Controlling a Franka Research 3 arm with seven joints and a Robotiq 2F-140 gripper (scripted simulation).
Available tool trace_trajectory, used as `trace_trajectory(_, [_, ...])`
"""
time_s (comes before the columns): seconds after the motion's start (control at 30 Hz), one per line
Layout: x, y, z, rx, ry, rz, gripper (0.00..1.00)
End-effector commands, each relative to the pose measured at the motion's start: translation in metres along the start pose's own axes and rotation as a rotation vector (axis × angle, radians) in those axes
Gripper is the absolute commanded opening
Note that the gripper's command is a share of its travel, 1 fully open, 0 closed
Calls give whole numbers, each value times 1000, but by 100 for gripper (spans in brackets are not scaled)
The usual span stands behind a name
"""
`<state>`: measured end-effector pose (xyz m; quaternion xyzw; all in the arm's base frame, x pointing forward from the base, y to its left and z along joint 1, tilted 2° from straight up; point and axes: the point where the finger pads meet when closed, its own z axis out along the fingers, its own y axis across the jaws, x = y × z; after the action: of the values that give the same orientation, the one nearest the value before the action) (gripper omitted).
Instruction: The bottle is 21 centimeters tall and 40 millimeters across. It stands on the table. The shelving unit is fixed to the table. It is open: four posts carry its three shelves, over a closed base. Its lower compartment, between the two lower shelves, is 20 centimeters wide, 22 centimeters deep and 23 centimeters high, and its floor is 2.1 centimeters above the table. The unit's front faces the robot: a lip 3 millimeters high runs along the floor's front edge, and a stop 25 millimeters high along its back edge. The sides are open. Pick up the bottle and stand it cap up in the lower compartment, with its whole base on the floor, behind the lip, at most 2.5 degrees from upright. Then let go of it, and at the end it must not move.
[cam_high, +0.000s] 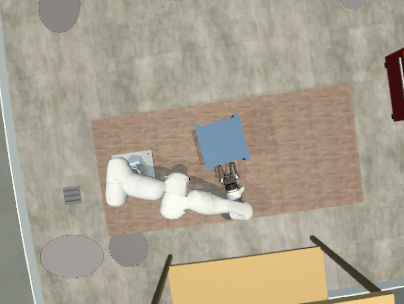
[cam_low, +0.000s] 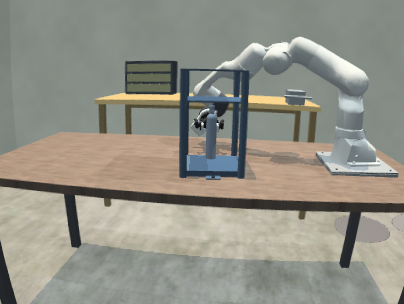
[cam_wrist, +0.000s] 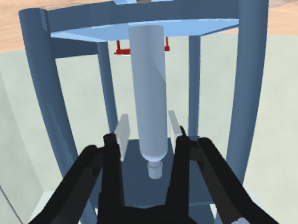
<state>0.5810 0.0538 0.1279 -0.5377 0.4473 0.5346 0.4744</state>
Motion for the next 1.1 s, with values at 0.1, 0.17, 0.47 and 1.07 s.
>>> trace_trajectory(0.1, [0, 2, -6, -5, -1, 12, 35])
trace_trajectory(0.17, [0, 2, -8, -5, -1, 12, 35])
trace_trajectory(0.47, [0, 2, -16, -5, -1, 12, 35])
trace_trajectory(1.07, [0, 2, -24, -5, -1, 12, 35])
